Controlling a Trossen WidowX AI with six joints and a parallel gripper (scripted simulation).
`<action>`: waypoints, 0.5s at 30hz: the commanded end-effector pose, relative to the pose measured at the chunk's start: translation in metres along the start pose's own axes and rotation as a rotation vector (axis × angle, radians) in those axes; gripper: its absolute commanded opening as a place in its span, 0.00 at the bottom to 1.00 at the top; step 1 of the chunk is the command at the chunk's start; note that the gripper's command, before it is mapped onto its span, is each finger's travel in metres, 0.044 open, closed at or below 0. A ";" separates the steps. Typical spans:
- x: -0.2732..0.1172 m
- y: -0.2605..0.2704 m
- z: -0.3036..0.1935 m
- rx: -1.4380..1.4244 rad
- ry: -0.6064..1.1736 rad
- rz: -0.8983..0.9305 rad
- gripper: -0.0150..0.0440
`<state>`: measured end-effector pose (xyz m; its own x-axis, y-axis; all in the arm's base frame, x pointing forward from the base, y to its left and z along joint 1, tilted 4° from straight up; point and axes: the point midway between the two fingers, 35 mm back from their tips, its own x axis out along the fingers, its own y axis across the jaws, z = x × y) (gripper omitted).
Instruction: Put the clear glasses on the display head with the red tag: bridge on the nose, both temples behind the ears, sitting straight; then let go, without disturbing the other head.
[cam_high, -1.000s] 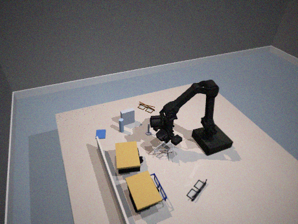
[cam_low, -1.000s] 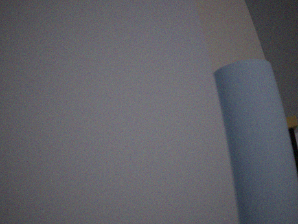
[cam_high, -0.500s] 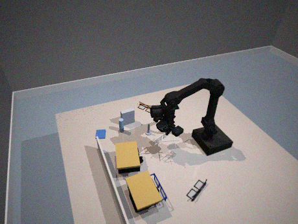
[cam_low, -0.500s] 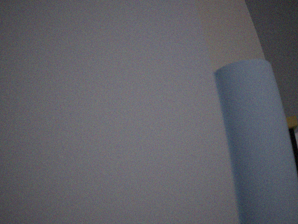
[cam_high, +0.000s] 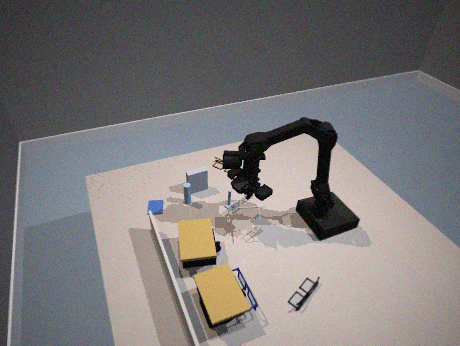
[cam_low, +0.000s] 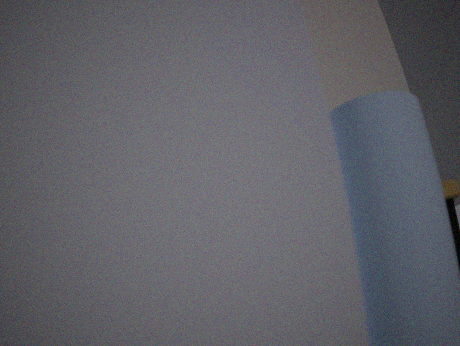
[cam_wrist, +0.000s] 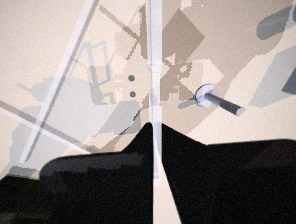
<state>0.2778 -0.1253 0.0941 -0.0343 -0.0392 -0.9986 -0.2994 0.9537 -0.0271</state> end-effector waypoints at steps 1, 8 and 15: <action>0.000 -0.030 -0.005 -0.002 0.008 -0.002 0.25; 0.000 -0.076 -0.020 -0.002 0.010 -0.007 0.25; 0.001 -0.120 -0.043 -0.002 0.013 -0.011 0.25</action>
<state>0.2787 -0.2262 0.0996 -0.0340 -0.0512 -0.9981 -0.2988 0.9535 -0.0387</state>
